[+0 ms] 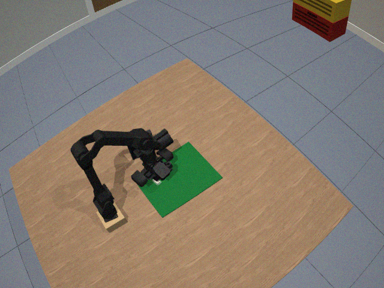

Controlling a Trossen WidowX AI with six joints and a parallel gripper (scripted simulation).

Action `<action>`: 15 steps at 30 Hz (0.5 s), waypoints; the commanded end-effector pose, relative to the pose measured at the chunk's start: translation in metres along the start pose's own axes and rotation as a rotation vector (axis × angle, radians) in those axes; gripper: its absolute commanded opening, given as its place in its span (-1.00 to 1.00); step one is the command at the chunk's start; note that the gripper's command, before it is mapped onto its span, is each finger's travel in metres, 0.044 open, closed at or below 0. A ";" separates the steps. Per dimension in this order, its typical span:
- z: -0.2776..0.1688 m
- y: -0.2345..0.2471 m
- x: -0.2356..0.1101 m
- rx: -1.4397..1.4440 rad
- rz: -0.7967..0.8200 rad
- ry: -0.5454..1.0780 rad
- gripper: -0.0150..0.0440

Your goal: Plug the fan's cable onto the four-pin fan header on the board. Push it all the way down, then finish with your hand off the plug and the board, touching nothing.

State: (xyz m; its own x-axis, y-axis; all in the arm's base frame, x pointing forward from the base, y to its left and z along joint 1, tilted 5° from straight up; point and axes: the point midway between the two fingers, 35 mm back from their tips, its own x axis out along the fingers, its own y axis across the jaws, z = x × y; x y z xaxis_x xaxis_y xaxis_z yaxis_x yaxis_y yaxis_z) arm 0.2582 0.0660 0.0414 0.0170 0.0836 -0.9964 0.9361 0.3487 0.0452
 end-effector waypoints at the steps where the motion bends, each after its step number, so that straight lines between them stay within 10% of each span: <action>1: 0.000 0.000 0.001 0.003 0.001 0.002 -0.49; 15: 0.000 0.000 0.004 0.003 0.001 0.002 -0.49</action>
State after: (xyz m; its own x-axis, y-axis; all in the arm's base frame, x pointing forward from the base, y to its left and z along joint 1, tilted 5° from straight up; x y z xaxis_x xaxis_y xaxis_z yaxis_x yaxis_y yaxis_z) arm 0.2578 0.0661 0.0383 0.0168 0.0836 -0.9964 0.9361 0.3488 0.0450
